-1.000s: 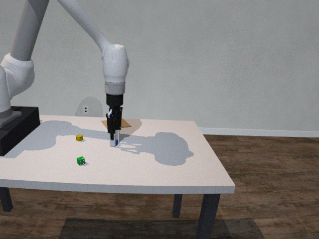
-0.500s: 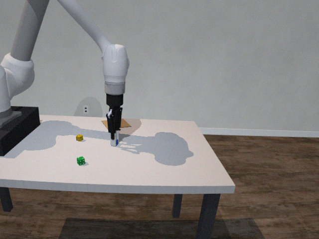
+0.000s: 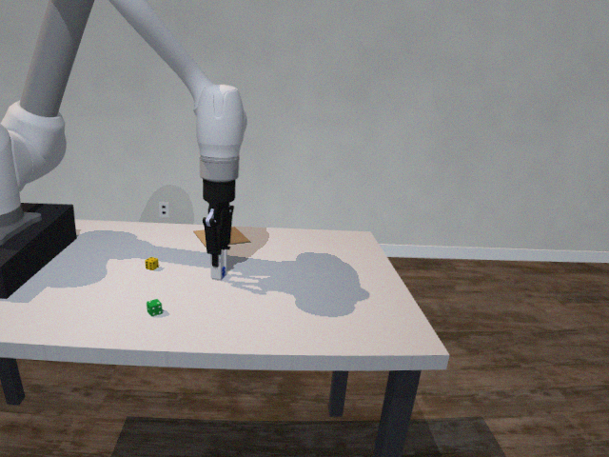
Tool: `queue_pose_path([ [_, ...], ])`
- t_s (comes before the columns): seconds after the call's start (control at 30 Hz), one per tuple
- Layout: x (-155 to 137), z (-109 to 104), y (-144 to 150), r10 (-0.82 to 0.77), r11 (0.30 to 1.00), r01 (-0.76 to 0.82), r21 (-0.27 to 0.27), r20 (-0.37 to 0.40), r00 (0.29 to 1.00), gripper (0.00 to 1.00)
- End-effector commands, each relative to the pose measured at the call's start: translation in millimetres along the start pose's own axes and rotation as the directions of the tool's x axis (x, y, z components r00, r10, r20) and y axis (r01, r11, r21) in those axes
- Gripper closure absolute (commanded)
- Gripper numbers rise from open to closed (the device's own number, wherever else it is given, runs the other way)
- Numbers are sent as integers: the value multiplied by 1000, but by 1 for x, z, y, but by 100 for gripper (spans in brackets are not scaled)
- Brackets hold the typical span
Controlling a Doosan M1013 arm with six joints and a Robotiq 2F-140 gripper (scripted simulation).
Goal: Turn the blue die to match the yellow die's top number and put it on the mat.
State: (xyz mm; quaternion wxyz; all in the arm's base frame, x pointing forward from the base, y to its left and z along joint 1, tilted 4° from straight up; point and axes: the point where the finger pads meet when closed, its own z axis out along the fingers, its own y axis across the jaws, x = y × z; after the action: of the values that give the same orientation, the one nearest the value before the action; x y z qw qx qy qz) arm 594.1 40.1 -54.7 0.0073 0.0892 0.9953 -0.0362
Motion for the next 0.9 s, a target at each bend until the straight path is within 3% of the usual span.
queue_pose_path([
  [0.0, 0, 2, -3, 2, 1000, -2, 3, 0, 1000, 79],
  [0.33, 0, -8, -2, 2, 1000, -2, 3, 0, 1000, 79],
  [0.57, 0, -53, -2, 2, 1000, -2, 3, 0, 1000, 79],
  [0.63, 0, -53, -2, 2, 1000, -2, 3, 0, 1000, 79],
  [0.87, 0, -94, -2, 2, 1000, -2, 3, 0, 1000, 79],
])
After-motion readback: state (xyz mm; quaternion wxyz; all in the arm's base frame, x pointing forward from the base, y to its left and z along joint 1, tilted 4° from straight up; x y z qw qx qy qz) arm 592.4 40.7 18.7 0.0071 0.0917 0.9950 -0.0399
